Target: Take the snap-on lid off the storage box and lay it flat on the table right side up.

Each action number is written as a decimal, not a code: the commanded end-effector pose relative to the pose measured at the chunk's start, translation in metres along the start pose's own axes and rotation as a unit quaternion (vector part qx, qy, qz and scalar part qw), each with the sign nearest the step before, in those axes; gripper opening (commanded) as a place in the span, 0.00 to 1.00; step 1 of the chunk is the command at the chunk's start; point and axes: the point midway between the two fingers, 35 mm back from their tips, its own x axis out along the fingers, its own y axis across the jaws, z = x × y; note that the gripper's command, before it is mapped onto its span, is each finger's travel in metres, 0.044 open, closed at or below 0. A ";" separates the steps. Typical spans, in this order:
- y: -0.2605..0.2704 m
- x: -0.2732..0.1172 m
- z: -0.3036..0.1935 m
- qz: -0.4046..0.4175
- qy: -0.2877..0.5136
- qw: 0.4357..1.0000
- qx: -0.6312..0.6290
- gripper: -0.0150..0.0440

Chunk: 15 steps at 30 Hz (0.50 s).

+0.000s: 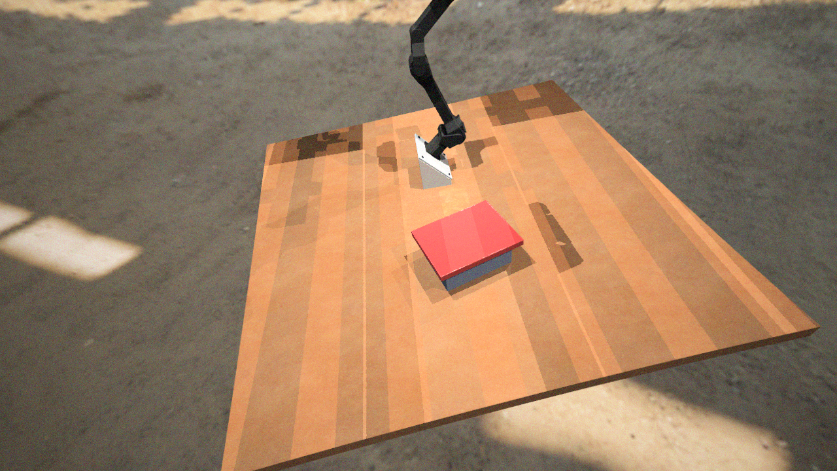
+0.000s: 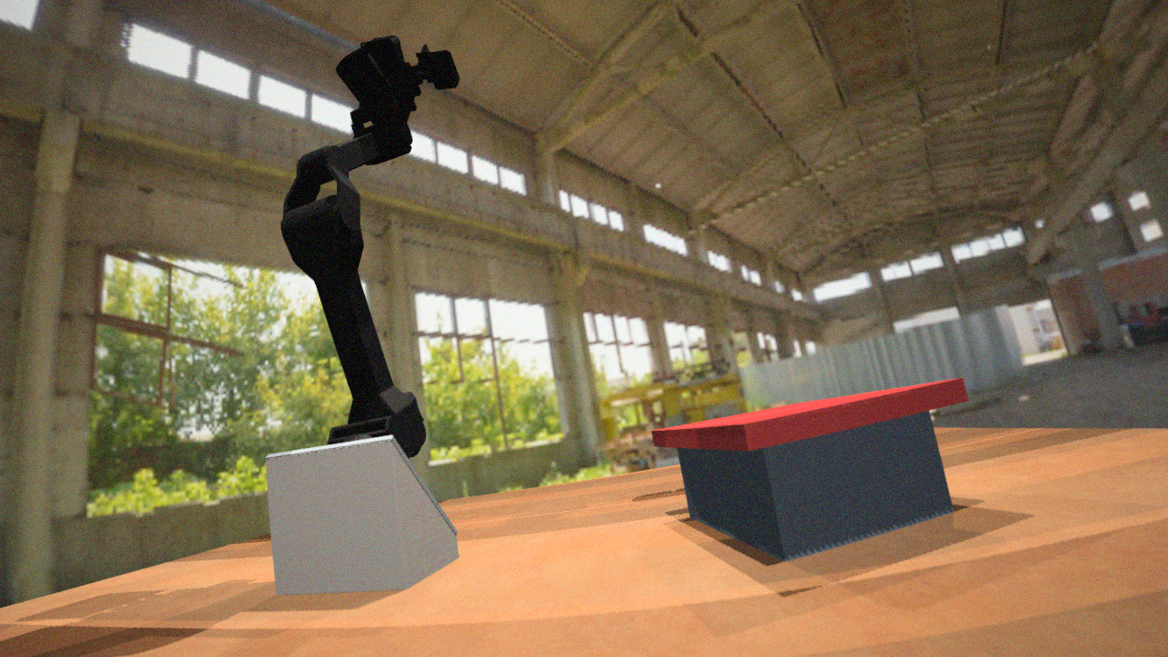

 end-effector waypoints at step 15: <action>0.042 -0.049 -0.218 0.071 0.238 0.965 -0.078 0.65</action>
